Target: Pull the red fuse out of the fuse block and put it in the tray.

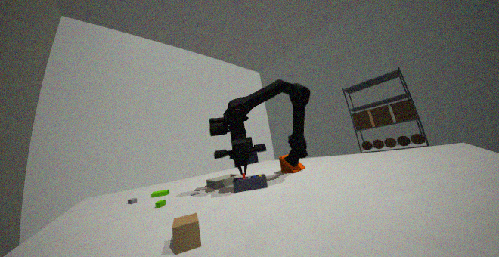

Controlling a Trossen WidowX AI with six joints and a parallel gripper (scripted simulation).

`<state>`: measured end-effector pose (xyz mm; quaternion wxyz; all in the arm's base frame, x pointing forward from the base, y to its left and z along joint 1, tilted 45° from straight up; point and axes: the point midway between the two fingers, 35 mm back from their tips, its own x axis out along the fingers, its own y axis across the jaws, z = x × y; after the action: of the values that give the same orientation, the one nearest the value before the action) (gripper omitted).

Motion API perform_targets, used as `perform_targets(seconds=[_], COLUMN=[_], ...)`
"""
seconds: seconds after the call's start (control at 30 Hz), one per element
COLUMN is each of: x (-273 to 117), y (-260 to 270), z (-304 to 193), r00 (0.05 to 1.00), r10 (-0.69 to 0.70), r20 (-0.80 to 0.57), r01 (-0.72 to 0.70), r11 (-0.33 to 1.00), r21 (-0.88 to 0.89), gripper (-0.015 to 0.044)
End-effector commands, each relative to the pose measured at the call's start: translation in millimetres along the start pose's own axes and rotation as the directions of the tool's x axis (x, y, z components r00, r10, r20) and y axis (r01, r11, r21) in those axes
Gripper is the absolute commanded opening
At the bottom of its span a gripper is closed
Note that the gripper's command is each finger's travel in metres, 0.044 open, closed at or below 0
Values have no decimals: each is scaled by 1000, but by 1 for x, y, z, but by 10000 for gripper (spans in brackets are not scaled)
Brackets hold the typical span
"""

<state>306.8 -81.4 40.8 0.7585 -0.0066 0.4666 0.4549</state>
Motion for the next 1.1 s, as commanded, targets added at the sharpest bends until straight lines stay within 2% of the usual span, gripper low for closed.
perform_targets(seconds=[0.0, 1.07], x=[-4, -20], y=[-1, -1], z=[0, 0], r00=[1000, 1000], r10=[-6, -5], r20=[-3, -1], r01=[6, 5], r11=[1000, 1000], r21=[-6, -3], gripper=[0, 0])
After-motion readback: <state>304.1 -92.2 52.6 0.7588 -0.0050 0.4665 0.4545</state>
